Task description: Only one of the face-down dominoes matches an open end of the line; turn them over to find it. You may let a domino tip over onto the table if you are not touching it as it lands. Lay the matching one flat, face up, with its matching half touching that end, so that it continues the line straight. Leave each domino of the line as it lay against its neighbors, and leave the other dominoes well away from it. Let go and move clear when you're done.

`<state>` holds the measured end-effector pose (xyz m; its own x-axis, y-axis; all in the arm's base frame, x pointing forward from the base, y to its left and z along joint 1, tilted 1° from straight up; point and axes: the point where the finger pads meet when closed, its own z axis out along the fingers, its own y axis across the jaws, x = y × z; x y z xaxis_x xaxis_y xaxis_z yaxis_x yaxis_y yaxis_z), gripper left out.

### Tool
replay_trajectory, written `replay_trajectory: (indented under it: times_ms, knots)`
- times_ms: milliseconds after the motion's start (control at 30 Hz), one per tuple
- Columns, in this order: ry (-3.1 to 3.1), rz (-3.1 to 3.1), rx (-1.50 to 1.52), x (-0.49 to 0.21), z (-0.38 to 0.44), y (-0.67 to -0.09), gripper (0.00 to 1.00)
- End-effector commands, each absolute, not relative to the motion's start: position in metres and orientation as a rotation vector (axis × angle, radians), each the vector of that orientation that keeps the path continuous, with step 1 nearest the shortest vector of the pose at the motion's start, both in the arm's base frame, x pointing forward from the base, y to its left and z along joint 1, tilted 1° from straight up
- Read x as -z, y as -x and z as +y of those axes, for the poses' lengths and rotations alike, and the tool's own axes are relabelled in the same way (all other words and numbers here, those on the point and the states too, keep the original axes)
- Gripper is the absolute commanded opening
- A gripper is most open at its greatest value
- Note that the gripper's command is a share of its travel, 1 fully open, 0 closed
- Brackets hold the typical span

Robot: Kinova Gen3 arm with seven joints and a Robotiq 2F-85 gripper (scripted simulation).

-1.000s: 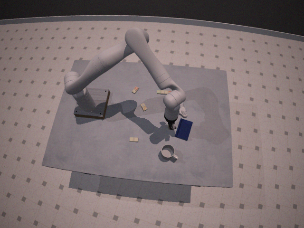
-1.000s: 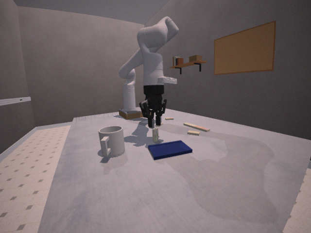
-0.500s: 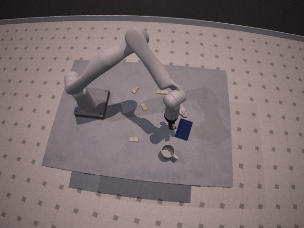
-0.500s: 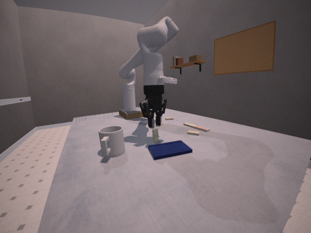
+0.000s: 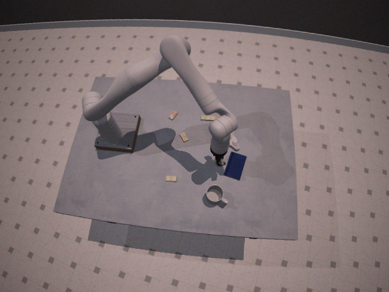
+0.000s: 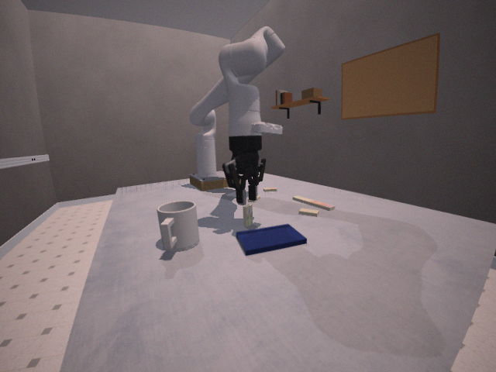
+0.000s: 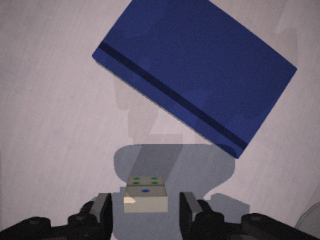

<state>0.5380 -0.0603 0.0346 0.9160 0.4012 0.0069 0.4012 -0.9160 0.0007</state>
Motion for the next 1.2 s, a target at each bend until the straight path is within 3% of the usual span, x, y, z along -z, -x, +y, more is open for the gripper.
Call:
replay_trajectory:
  times_ms: [0,1167]
  knots:
    - [3.074,-0.644,0.014,-0.036,-0.06,-0.539,0.47]
    - [3.074,-0.644,0.014,-0.024,-0.06,-0.539,0.47]
